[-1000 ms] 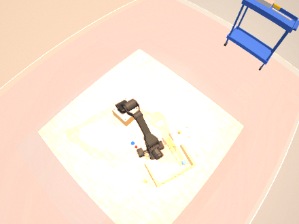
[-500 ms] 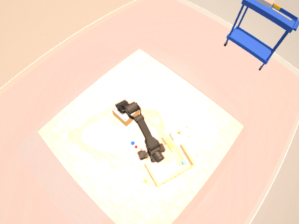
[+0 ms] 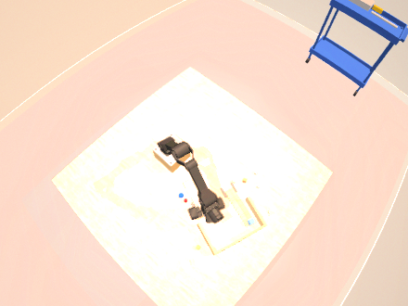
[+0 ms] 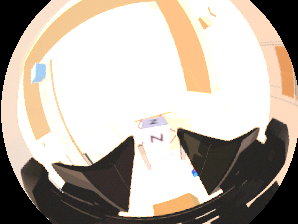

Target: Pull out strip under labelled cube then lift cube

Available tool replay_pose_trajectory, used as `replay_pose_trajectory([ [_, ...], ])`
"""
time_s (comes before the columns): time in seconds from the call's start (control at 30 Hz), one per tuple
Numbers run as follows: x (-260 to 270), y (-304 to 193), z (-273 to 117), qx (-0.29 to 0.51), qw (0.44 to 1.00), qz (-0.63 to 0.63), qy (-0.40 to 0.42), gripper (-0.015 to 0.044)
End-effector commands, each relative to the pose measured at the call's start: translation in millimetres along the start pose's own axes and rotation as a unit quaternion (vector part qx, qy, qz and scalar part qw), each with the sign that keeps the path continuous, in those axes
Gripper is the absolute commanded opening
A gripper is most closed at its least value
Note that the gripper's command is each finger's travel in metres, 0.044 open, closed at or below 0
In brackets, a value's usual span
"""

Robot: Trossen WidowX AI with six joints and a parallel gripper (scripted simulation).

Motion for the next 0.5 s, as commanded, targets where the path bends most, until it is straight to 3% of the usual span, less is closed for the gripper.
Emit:
replay_pose_trajectory([
  [0.0, -1, -2, 12, 0.006, 1.000, -0.003, -0.002, 0.0250],
  [0.47, -1, -3, 22, 0.006, 1.000, -0.003, -0.002, 0.0250],
])
Point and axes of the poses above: the point midway between the two fingers, 35 mm back from their tips, its own z axis out along the fingers, its own x axis across the jaws, y = z × x, the point moved 6 cm from there along -z, back along the fingers, and after that the axes turned 5 degrees about z, right-handed, at the moved point
